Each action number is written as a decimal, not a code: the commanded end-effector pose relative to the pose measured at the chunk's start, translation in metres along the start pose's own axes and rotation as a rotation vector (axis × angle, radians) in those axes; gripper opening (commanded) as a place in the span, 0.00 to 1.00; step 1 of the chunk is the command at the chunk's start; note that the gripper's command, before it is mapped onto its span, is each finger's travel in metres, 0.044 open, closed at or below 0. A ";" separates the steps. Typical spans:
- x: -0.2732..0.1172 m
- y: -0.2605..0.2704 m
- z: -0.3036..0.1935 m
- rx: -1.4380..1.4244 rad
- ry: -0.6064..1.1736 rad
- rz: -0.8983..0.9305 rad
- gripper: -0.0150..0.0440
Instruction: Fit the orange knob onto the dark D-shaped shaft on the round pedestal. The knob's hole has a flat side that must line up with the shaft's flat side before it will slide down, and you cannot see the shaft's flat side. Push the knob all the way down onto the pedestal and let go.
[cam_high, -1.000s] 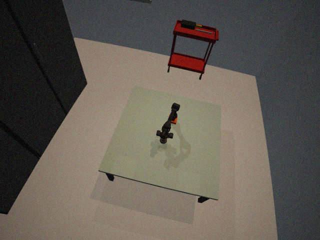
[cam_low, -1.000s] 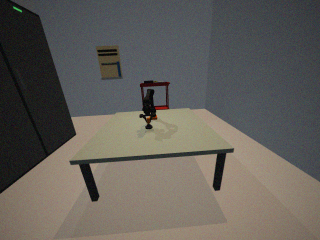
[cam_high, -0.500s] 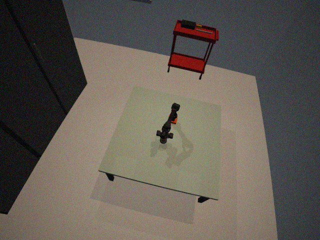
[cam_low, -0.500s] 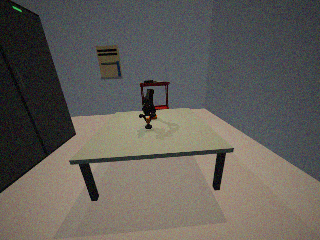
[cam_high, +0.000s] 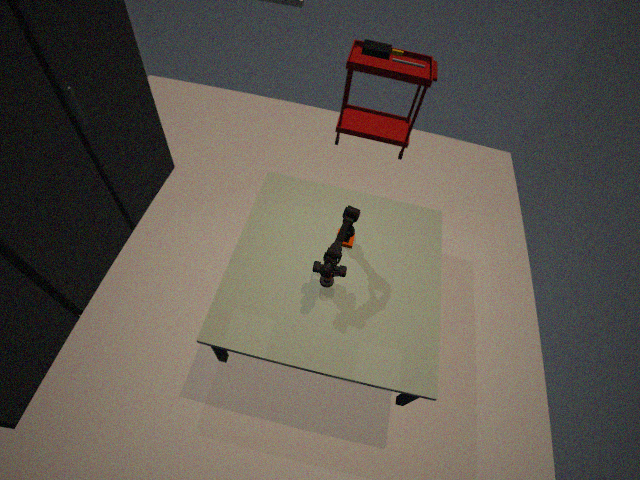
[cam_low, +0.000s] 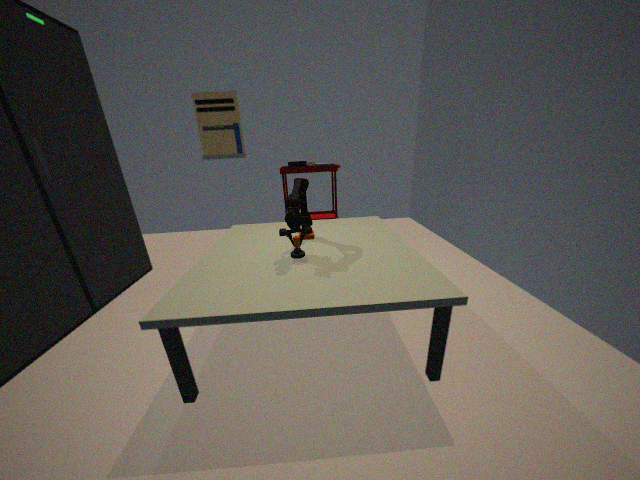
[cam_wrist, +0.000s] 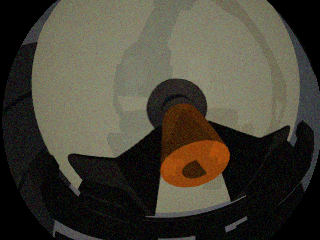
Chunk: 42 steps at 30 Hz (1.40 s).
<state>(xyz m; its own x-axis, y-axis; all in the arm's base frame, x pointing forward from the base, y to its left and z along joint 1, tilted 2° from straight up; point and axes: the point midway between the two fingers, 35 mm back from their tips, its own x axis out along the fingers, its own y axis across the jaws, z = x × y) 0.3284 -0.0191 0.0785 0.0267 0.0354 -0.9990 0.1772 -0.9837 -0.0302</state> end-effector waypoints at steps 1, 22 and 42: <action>0.000 0.000 -0.001 -0.009 0.004 0.002 0.25; -0.006 0.001 -0.001 0.033 0.004 0.002 0.25; -0.001 0.001 -0.001 0.085 0.004 0.002 0.25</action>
<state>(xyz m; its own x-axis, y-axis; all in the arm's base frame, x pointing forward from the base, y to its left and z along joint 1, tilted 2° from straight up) 0.3292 -0.0198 0.0795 0.0272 0.0358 -0.9990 0.0994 -0.9945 -0.0329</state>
